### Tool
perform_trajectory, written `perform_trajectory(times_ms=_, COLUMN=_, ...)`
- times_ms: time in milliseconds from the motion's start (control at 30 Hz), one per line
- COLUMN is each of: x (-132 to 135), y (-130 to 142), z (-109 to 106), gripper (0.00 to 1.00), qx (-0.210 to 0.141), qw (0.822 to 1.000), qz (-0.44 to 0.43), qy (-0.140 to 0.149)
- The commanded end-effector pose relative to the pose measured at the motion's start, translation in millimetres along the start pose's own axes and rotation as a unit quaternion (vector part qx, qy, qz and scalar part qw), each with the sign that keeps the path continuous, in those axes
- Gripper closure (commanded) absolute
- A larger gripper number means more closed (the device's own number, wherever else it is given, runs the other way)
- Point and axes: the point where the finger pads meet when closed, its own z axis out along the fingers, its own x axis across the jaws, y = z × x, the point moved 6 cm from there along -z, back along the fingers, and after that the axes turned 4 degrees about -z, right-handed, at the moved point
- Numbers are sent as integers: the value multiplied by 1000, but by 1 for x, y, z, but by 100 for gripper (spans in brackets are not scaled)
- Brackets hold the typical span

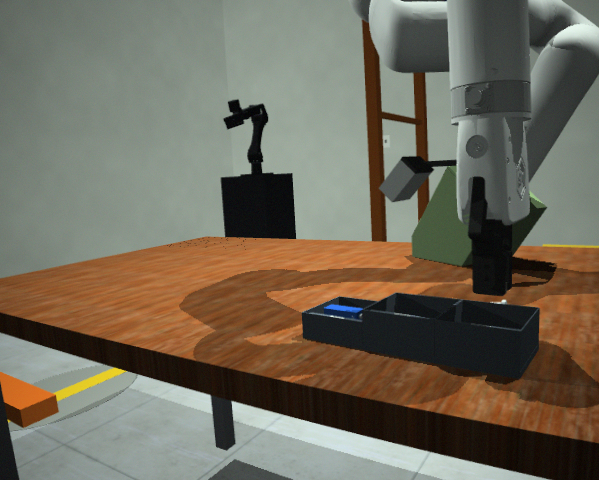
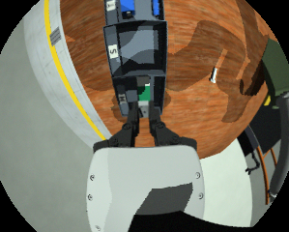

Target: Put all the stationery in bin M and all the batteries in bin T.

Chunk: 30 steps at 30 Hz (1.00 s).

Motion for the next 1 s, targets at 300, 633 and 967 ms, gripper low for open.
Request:
perform_trajectory(times_ms=300, x=1, y=-1, z=-1, gripper=100, qx=1, qw=1000, qz=3, qy=-1)
perform_trajectory(times_ms=633, x=2, y=-2, z=-1, gripper=100, qx=1, qw=1000, qz=3, qy=-1)
perform_trajectory(times_ms=967, x=2, y=-2, z=13, gripper=100, qx=1, qw=1000, qz=3, qy=-1)
